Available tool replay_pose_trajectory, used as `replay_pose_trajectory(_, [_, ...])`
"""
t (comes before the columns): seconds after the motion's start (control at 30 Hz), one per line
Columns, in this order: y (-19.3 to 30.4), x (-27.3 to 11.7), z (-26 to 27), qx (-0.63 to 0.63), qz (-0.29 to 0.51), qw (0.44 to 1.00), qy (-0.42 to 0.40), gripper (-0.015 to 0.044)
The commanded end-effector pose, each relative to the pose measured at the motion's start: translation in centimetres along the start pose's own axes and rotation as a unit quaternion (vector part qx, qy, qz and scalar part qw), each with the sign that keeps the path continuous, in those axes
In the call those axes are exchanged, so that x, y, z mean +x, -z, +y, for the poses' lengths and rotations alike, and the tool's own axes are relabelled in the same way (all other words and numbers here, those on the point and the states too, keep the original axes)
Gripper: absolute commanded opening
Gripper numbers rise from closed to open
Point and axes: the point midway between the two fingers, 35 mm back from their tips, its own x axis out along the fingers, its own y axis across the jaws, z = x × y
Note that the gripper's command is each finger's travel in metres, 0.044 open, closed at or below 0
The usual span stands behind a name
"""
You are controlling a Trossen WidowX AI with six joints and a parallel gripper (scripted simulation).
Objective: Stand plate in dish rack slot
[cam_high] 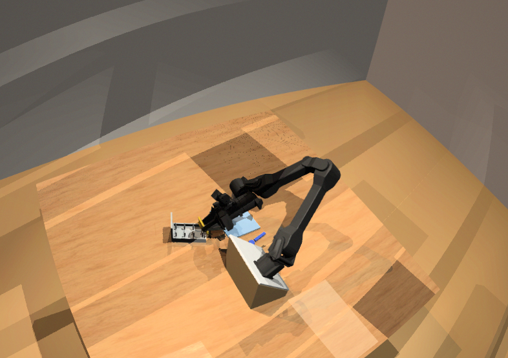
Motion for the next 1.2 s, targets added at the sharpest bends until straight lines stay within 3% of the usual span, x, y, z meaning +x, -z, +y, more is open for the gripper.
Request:
replay_pose_trajectory(0.0, [0.2, -0.2, -0.2, -0.051, -0.040, 0.998, 0.004, 0.0000])
replay_pose_trajectory(0.67, [1.3, -2.1, -1.7, -0.280, -0.179, 0.937, 0.106, 0.0000])
replay_pose_trajectory(1.17, [1.2, -1.7, -1.7, -0.286, -0.181, 0.934, 0.111, 0.0000])
